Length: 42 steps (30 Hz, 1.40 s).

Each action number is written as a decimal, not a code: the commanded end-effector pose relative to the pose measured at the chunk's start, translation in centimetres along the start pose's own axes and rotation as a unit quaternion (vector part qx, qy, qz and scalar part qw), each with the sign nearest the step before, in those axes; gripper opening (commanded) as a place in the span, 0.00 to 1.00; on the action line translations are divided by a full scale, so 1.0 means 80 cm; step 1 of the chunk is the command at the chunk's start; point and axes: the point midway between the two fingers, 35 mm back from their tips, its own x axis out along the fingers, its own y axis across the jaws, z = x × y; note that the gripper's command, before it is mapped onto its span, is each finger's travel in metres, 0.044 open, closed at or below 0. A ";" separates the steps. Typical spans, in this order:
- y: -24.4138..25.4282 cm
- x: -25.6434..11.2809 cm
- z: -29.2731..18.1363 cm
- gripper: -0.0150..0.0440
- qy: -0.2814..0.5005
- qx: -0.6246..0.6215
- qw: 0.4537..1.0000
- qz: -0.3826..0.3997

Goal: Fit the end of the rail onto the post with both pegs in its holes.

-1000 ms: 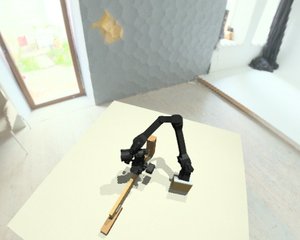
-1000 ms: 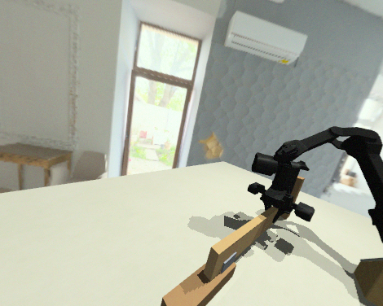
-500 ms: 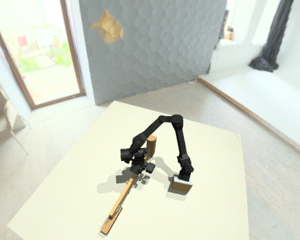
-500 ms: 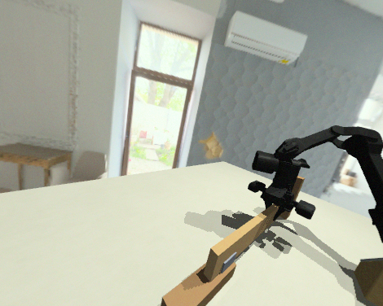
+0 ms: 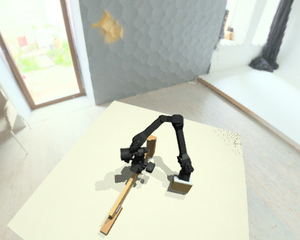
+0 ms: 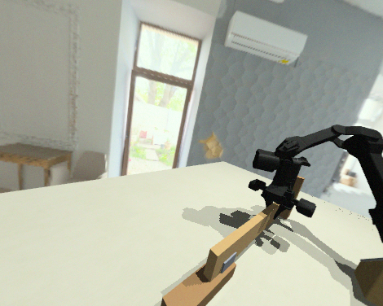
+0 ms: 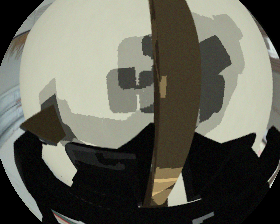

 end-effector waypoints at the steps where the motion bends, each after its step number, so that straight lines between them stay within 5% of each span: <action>1: -0.002 -0.003 0.004 0.25 -0.009 0.001 1.000 -0.004; 42: 0.001 0.000 0.004 0.25 -0.009 0.001 1.000 -0.004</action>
